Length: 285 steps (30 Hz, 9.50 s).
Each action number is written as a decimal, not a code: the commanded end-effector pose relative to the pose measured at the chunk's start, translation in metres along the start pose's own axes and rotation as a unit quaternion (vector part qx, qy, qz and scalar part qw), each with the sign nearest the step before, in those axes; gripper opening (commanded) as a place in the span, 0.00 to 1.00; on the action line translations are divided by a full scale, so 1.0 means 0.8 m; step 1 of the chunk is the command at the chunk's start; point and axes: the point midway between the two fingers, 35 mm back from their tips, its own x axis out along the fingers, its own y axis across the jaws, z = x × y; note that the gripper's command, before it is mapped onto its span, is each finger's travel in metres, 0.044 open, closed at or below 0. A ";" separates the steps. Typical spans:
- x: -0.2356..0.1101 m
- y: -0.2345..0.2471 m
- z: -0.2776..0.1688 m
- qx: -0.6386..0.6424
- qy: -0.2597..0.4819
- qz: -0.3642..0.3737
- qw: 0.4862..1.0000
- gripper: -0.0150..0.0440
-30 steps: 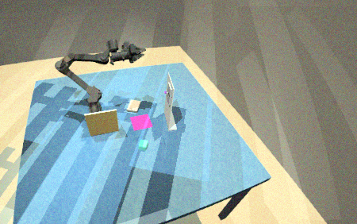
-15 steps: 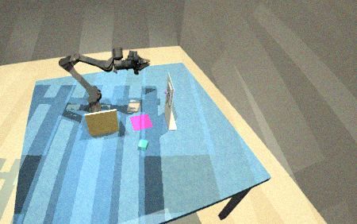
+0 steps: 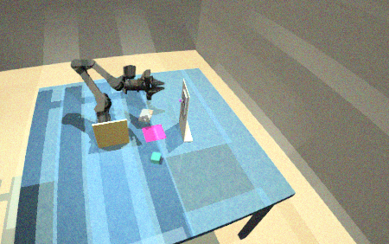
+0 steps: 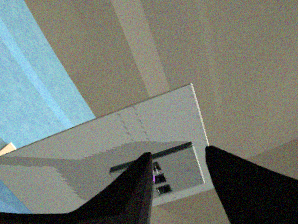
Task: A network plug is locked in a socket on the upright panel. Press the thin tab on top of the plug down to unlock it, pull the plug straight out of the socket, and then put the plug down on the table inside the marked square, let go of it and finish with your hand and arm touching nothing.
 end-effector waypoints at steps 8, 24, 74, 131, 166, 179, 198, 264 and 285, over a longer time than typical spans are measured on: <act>-0.028 0.025 -0.094 -0.106 0.066 0.012 0.992 0.52; -0.009 0.026 -0.099 -0.120 0.071 0.011 0.990 0.52; 0.098 0.035 -0.087 -0.119 0.062 0.002 0.991 0.52; 0.093 0.036 -0.088 -0.119 0.062 0.002 0.991 0.25; 0.068 0.033 -0.097 -0.119 0.063 0.003 0.991 0.25; 0.058 0.032 -0.100 -0.120 0.063 0.003 0.991 0.25; 0.045 0.031 -0.105 -0.120 0.063 0.003 0.991 0.25; 0.021 0.043 -0.107 -0.048 0.136 0.160 0.977 0.25; -0.022 0.165 -0.130 0.030 0.286 0.368 0.884 0.25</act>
